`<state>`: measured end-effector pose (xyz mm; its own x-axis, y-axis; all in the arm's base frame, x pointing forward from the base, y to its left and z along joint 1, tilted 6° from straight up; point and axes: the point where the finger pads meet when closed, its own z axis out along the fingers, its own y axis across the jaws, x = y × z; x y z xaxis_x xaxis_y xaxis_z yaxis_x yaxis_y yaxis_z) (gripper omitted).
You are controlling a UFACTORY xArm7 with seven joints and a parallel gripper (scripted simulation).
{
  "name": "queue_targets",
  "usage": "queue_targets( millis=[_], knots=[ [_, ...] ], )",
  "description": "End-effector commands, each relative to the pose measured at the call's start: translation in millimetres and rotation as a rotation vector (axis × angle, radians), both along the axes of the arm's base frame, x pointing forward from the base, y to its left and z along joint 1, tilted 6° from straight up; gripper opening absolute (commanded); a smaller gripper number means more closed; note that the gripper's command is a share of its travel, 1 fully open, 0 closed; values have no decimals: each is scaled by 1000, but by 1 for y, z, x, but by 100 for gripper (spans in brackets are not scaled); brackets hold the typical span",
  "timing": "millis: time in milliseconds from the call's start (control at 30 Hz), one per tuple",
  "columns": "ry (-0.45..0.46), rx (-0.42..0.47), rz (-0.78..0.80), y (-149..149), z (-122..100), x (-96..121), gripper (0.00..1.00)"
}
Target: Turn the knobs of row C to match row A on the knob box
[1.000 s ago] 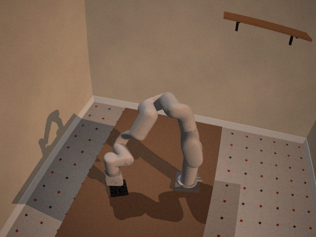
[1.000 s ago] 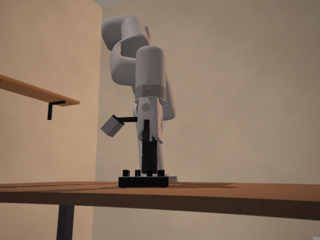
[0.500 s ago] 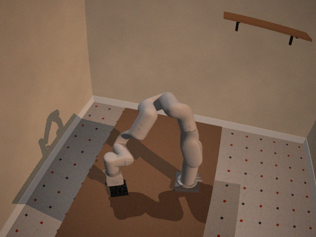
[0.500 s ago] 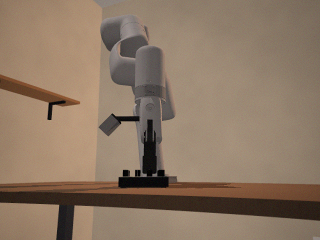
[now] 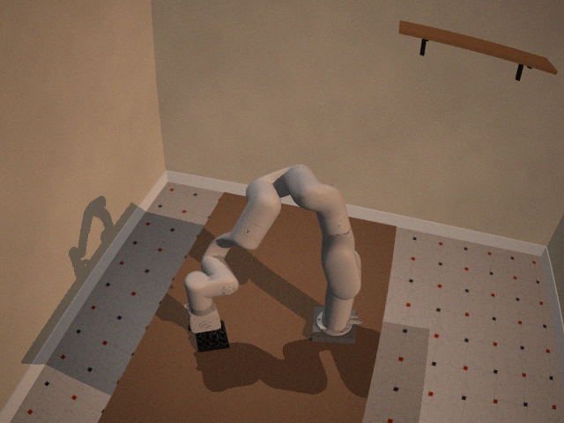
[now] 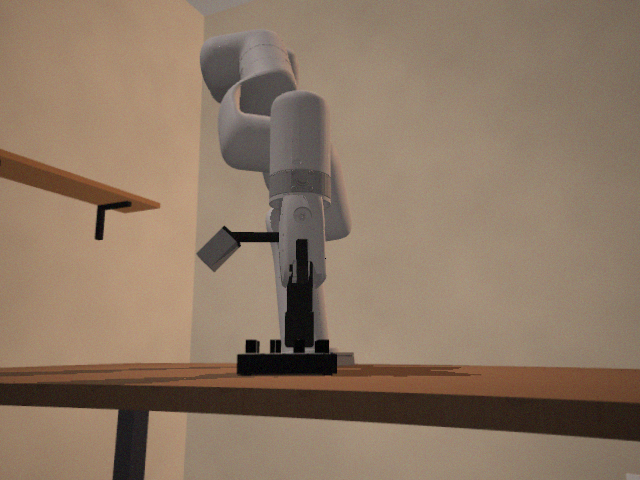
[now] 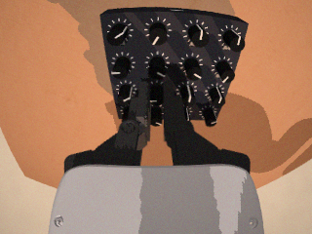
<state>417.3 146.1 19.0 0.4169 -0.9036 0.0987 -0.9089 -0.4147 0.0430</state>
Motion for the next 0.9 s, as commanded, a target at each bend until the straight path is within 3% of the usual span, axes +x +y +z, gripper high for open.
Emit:
queue_targets(
  millis=[0,433,467,867],
  knots=[
    [-3,1,4,1,1,1,8],
    [-3,1,4,1,1,1,8],
    [-3,1,4,1,1,1,19],
    [-3,1,4,1,1,1,19]
  ],
)
